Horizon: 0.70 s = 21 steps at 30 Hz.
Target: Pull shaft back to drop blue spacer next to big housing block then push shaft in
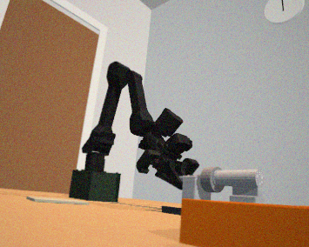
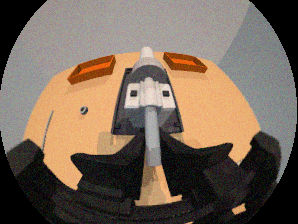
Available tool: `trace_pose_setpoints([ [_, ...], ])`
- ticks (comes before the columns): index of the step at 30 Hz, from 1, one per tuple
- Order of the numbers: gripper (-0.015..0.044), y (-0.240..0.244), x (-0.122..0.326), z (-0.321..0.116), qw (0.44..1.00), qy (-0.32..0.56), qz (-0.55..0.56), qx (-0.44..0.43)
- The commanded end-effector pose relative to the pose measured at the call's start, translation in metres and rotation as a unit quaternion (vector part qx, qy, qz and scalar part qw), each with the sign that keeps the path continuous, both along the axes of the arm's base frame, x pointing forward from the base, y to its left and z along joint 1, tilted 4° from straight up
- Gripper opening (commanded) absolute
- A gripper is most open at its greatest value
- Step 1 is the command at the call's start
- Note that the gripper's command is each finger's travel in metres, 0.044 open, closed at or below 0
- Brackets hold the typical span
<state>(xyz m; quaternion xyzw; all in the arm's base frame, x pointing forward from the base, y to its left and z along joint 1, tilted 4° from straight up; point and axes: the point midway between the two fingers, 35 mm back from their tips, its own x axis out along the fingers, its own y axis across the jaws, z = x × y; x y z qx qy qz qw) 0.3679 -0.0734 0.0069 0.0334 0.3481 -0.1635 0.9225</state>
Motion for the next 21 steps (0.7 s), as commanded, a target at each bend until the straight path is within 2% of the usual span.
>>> trace_pose_setpoints([
  [1, 0.0000, -0.0003, 0.0026, 0.0001, 1.000, 0.000, 0.002, -0.001],
  [21, 0.0000, -0.0022, 0.0081, 0.0007, 1.000, -0.001, 0.002, -0.001],
])
